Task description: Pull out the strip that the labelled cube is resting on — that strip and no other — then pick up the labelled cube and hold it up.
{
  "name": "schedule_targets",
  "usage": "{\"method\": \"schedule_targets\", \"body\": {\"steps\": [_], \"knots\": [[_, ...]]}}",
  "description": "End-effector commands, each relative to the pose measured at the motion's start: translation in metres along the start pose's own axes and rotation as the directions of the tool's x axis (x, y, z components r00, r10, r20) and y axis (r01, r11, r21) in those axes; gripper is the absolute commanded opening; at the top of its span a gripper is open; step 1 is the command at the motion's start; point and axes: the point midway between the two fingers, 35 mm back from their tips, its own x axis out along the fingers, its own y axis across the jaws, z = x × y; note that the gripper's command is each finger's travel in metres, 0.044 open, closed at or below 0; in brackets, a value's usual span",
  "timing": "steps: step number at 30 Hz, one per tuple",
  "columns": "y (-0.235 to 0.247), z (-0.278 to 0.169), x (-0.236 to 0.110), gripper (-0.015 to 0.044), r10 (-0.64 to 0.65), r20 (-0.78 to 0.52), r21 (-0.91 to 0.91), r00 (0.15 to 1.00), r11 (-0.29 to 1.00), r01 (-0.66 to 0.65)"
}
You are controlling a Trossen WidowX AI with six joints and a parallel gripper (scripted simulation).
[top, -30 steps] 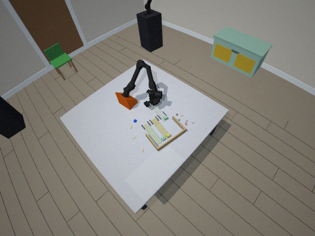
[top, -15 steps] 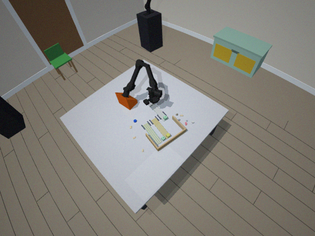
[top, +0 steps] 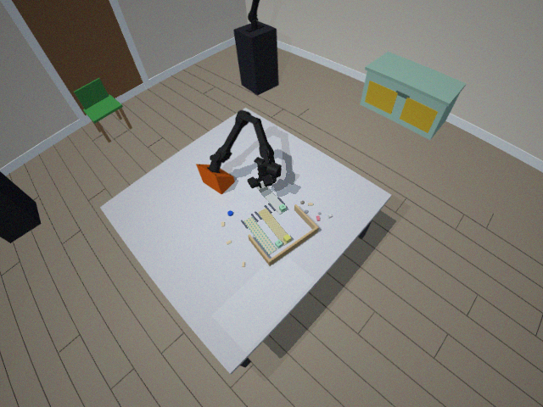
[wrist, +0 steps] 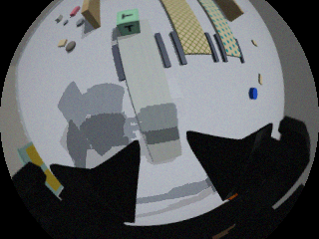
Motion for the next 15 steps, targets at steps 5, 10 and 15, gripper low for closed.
{"method": "schedule_targets", "body": {"steps": [5, 10, 15], "knots": [[0.004, 0.029, -0.003, 0.0440, 0.003, -0.004, 0.006, 1.000, 1.000, -0.003], [0.007, 0.047, -0.006, 0.0440, 0.003, -0.004, 0.005, 1.000, 1.000, -0.003], [0.009, 0.065, -0.008, 0.0440, 0.003, -0.003, 0.005, 1.000, 1.000, -0.003]]}}
